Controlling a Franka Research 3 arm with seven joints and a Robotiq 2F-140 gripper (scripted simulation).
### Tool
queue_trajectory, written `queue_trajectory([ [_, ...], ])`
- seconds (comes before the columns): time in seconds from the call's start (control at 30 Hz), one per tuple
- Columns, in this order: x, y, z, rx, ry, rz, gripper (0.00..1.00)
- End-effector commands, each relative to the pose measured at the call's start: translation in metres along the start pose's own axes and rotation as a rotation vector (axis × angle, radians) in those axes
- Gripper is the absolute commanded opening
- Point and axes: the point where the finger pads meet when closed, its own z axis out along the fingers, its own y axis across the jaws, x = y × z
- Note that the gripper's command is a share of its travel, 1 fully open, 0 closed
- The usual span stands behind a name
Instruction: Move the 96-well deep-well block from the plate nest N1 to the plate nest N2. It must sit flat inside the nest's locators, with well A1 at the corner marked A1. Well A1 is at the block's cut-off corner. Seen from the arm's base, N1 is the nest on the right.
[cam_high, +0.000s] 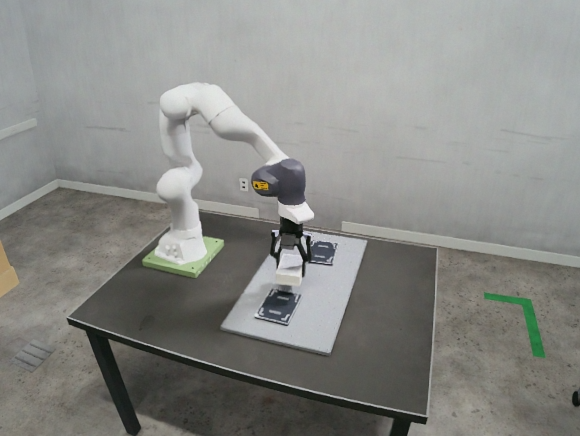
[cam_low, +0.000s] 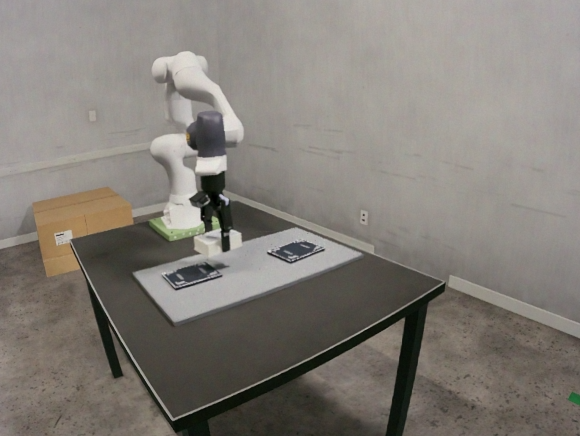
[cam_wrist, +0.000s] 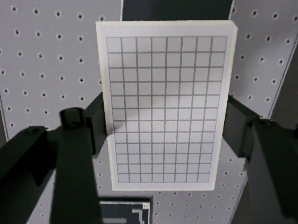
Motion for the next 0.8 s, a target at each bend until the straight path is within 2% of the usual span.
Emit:
queue_trajectory([
  [0.0,-0.011,-0.006,-0.003,0.009,0.006,0.037,0.60],
  [0.77,-0.075,-0.023,-0.002,0.009,0.006,0.037,0.60],
])
